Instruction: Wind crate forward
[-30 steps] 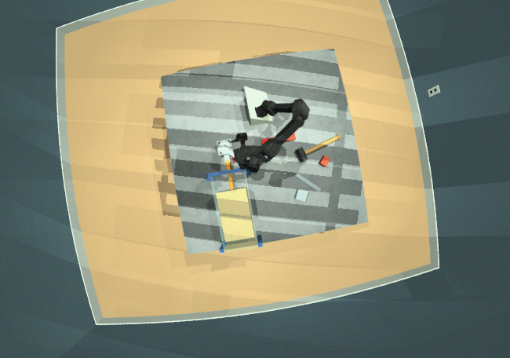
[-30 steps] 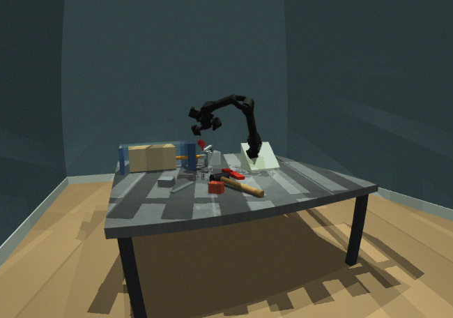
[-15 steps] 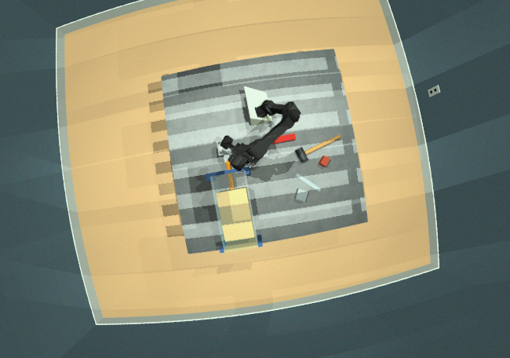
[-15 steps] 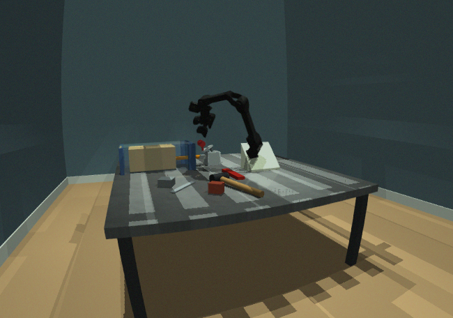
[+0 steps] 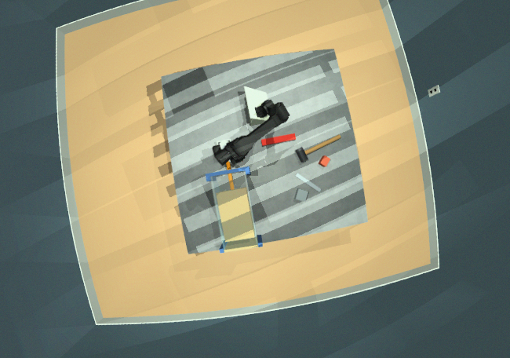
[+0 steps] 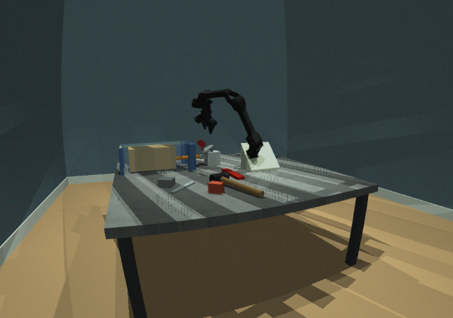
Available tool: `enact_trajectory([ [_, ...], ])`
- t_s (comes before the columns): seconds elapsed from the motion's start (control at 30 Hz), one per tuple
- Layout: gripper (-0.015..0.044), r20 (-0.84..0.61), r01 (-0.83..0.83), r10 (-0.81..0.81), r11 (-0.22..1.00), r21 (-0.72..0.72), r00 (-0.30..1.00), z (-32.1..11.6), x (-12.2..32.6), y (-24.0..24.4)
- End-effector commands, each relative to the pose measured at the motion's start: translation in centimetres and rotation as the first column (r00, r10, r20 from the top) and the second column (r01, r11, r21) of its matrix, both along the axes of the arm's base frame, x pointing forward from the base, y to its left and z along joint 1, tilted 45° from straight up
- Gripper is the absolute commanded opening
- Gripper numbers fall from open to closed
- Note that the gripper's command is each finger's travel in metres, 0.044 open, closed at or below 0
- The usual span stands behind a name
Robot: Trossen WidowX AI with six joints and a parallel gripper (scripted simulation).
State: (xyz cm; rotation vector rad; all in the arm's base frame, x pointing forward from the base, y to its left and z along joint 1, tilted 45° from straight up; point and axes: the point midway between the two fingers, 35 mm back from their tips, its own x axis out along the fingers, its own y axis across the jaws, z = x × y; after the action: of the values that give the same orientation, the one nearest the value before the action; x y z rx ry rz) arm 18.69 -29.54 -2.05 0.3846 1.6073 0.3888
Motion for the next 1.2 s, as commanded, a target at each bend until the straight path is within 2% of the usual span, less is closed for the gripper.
enact_trajectory([
  [0.0, 0.044, 0.519, -0.458, 0.361, 0.886, 0.067, 0.775, -0.3, -0.4, -1.3],
  [0.6, 0.044, 0.522, -0.461, 0.362, 0.885, 0.067, 0.772, -0.6, -0.4, -1.3],
  [0.8, 0.044, 0.521, -0.454, 0.338, 0.884, 0.109, 0.784, -4.7, 0.3, 2.4],
  [0.97, 0.044, 0.521, -0.453, 0.337, 0.884, 0.111, 0.784, -5.0, 0.3, 2.7],
  [1.17, 0.044, 0.522, -0.453, 0.336, 0.884, 0.111, 0.784, -7.4, 0.7, 5.0],
])
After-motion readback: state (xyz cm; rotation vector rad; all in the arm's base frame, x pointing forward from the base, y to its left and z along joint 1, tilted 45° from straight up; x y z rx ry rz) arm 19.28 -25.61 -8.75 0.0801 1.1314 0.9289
